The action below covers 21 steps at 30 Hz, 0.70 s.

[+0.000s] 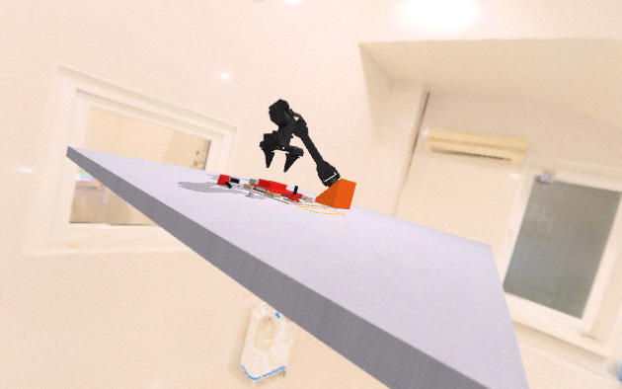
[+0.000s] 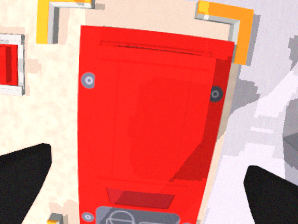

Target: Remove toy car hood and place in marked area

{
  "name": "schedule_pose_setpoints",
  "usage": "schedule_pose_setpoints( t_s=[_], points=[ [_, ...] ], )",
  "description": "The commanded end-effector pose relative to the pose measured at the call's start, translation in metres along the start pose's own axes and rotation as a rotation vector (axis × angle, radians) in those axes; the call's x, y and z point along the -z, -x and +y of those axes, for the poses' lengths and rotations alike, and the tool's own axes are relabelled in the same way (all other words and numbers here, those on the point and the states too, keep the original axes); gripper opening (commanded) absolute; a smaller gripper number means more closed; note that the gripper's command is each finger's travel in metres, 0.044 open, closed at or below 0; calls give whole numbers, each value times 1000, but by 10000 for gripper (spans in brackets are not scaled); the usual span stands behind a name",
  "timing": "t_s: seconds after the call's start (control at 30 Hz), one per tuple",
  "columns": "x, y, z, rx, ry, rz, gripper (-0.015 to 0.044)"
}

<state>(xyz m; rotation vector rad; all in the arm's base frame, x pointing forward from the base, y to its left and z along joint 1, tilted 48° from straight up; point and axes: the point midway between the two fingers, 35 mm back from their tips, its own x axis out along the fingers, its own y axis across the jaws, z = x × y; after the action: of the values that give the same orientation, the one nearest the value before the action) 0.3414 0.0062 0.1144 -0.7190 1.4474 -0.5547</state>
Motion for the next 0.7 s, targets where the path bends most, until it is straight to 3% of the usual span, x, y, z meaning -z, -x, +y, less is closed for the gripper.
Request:
schedule_pose_setpoints(
  t_s=[0.0, 0.67],
  points=[
    [1, -5, 0, 6, 7, 3, 440],
    [1, -22, 0, 6, 7, 3, 440]
  ],
)
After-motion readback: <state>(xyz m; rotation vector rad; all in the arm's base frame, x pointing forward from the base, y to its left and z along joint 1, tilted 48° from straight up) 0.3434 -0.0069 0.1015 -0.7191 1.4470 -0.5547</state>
